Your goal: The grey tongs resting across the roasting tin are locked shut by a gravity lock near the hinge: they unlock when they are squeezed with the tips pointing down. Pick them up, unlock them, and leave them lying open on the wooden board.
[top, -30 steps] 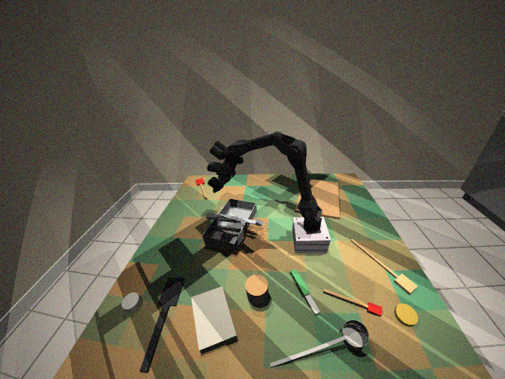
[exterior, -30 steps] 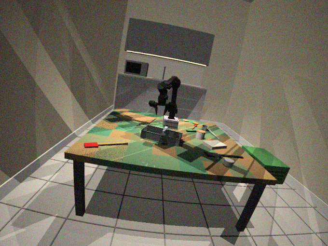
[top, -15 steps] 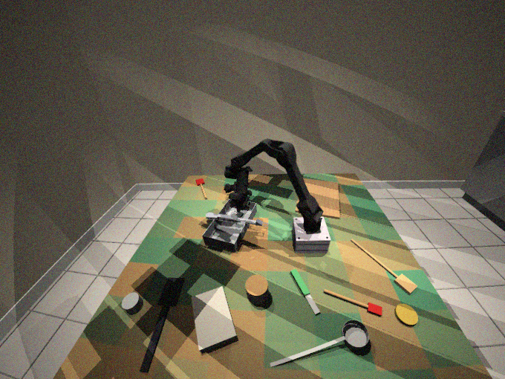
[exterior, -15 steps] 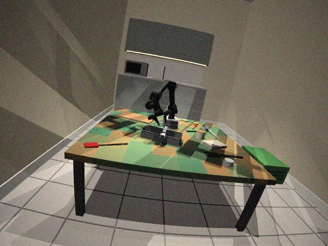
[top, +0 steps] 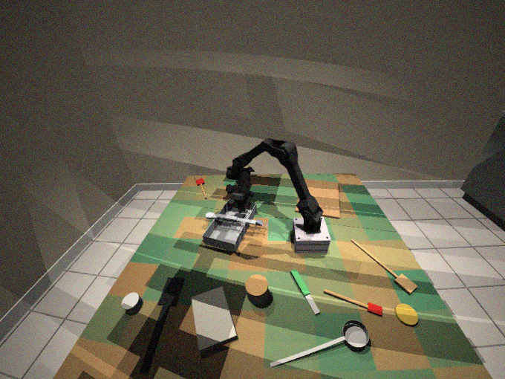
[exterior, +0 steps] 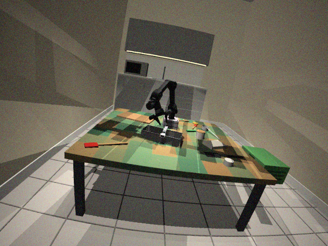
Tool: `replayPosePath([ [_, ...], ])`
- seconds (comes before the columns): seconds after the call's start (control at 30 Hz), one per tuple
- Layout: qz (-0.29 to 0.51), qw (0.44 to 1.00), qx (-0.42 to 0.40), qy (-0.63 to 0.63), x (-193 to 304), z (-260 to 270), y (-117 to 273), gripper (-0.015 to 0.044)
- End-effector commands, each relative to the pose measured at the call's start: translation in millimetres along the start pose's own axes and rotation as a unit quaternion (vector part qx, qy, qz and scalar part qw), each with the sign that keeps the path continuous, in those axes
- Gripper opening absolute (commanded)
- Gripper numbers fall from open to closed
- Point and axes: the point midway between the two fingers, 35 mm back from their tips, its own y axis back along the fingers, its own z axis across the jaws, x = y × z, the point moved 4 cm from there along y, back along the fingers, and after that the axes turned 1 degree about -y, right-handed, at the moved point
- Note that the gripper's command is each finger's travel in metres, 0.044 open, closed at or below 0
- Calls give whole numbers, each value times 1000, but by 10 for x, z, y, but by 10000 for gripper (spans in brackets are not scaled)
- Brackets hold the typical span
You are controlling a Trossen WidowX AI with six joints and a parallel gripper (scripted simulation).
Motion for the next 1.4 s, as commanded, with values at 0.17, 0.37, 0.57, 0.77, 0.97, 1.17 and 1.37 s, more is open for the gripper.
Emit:
replayPosePath([
  [0.17, 1, 1000, -3, 1, 4, 2, -100, 260],
  [0.37, 1, 1000, -3, 1, -4, 0, -199, 260],
  [0.57, 0, 1000, -3, 1, -9, -1, -297, 260],
  [0.77, 0, 1000, -3, 1, -12, 0, -395, 260],
  [0.97, 0, 1000, -3, 1, -11, 3, -493, 260],
  [1.17, 1, 1000, -4, 1, -7, 6, -589, 260],
  [1.37, 1, 1000, -4, 1, -1, 11, -685, 260],
])
